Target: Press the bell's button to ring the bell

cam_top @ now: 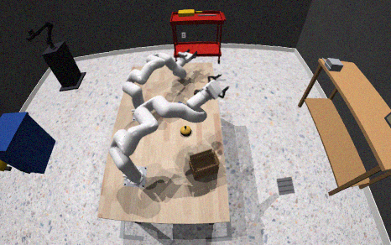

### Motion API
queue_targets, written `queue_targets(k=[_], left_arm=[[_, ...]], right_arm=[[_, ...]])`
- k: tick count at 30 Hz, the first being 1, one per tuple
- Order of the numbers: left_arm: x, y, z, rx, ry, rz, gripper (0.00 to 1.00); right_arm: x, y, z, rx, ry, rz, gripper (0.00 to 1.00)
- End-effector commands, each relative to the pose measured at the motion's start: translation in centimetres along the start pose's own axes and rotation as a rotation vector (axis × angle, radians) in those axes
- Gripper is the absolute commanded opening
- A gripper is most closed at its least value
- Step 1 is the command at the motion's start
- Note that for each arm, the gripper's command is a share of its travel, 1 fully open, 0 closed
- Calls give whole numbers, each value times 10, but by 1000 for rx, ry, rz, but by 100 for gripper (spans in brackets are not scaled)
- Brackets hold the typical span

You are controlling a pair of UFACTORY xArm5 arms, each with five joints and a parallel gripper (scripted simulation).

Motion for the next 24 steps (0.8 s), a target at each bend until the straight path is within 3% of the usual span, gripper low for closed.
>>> queue_targets(k=[1,24], left_arm=[[0,-1,0,0,1,3,100],[-2,-3,-1,-1,-4,-3,100]], right_arm=[[0,-2,-1,0,-1,3,100],[0,-2,-1,0,-1,3,100]])
Point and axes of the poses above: on each arm, the point where the finger pads meet when closed, its own x axis back along the fingers, its own z axis across the jaws, y = z × x, the point moved 10 cm from there along x, back along the fingers, and after that the axes turned 15 degrees about x, right-handed, at the moved point
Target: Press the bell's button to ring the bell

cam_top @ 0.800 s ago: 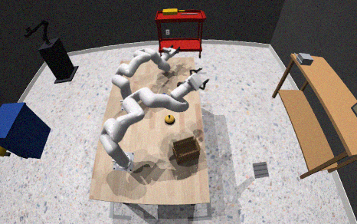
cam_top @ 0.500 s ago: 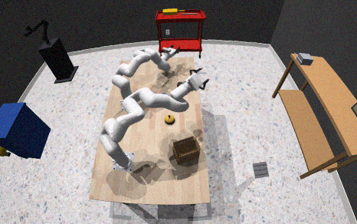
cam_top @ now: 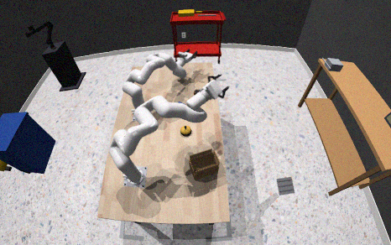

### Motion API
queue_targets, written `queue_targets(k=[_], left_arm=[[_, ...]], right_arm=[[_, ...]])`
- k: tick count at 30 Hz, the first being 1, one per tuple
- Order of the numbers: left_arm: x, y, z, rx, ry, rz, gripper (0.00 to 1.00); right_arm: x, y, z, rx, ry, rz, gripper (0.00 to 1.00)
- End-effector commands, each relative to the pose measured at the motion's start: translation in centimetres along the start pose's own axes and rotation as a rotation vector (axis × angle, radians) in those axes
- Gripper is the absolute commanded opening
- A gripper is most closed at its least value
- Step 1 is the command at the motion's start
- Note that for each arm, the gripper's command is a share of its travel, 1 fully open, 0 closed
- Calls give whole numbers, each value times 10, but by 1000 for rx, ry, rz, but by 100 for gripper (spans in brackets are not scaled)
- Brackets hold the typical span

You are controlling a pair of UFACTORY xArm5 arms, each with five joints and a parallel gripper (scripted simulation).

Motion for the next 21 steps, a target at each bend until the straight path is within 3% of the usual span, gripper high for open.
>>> queue_targets(k=[1,11,16,21], left_arm=[[-2,-3,-1,-1,-5,-4,100],[-10,-16,-12,-6,-44,-52,100],[-19,-32,-25,-10,-93,-113,100],[-27,-53,-44,-13,-161,-197,100]], right_arm=[[0,-2,-1,0,-1,3,100],[0,-2,-1,0,-1,3,100],[0,-2,-1,0,-1,3,100],[0,-2,-1,0,-1,3,100]])
Point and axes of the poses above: on each arm, the point where the finger pads meet when closed, its own x axis back along the fingers, its own z axis across the jaws, y = z × x, the point moved 10 cm from there along x, back along the fingers, and after that the axes turned 15 degrees about x, right-handed, at the moved point
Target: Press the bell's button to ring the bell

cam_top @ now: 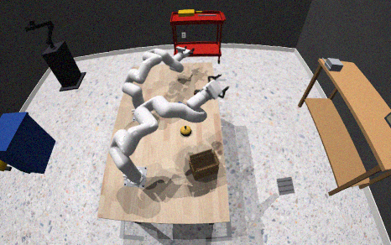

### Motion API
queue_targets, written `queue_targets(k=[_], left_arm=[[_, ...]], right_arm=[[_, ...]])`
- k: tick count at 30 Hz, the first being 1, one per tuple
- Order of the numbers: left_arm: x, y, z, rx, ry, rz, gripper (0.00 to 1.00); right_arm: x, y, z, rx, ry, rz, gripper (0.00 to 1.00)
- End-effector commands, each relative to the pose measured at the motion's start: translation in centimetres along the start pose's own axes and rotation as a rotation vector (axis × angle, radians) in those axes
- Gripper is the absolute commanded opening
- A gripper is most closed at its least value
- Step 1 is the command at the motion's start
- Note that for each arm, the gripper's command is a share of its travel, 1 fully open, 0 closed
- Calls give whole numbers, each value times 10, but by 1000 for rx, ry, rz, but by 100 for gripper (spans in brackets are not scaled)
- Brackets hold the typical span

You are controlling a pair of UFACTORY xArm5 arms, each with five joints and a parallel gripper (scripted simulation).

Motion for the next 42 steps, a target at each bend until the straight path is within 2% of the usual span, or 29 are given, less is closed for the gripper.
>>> queue_targets(k=[1,4,6,9,21,23,25,31,38,40,42], left_arm=[[-8,-22,-16,-3,-62,-80,100],[-9,-36,-28,-2,-103,-131,100],[-9,-36,-28,-2,-103,-131,100],[-8,-53,-44,1,-158,-201,100],[11,-98,-89,25,-313,-405,100],[11,-98,-89,25,-313,-405,100],[21,-109,-101,36,-355,-463,100],[43,-127,-120,59,-427,-563,100],[77,-147,-141,95,-513,-688,100],[77,-147,-141,95,-513,-688,100],[96,-155,-149,115,-552,-747,100]], right_arm=[[0,-2,-1,0,-1,3,100],[0,-2,-1,0,-1,3,100],[0,-2,-1,0,-1,3,100],[0,-2,-1,0,-1,3,100],[0,-2,-1,0,-1,3,100],[0,-2,-1,0,-1,3,100],[0,-2,-1,0,-1,3,100],[0,-2,-1,0,-1,3,100],[0,-2,-1,0,-1,3,100],[0,-2,-1,0,-1,3,100],[0,-2,-1,0,-1,3,100]])
Point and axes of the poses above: on each arm, the point where the finger pads meet when closed, its own x axis back along the fingers, its own z axis across the jaws, y = z × x, the point moved 10 cm from there along x, back along the fingers, and after that the axes turned 15 degrees about x, right-handed, at the moved point
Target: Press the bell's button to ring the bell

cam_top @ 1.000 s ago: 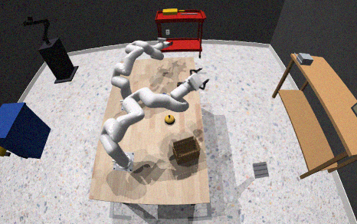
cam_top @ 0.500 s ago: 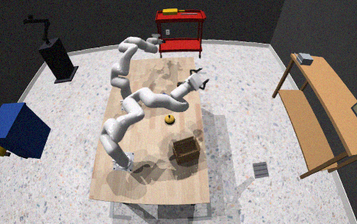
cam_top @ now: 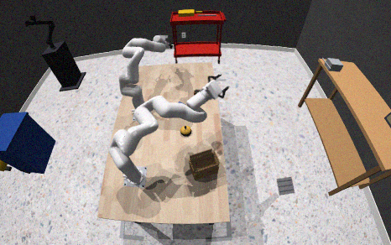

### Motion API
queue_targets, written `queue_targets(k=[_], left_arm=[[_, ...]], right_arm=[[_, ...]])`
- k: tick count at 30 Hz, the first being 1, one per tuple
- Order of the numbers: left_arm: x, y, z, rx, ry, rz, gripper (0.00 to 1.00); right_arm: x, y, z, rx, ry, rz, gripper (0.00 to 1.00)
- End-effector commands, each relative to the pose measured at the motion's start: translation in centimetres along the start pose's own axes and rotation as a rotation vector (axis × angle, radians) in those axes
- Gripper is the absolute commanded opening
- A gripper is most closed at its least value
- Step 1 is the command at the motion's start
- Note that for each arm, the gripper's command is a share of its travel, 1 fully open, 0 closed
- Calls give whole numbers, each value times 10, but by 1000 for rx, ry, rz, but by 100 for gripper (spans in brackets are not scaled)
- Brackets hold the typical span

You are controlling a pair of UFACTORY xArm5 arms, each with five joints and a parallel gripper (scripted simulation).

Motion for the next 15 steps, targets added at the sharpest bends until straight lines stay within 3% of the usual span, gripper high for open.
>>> queue_targets(k=[1,13,15], left_arm=[[22,2,-24,22,-52,-90,100],[82,26,-80,95,-169,-322,100],[82,26,-80,95,-169,-322,100]], right_arm=[[0,-2,-1,0,-1,3,100],[0,-2,-1,0,-1,3,100],[0,-2,-1,0,-1,3,100]])
Point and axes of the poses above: on each arm, the point where the finger pads meet when closed, its own x axis back along the fingers, its own z axis across the jaws, y = z × x, the point moved 10 cm from there along x, back along the fingers, and after that the axes turned 15 degrees about x, right-handed, at the moved point
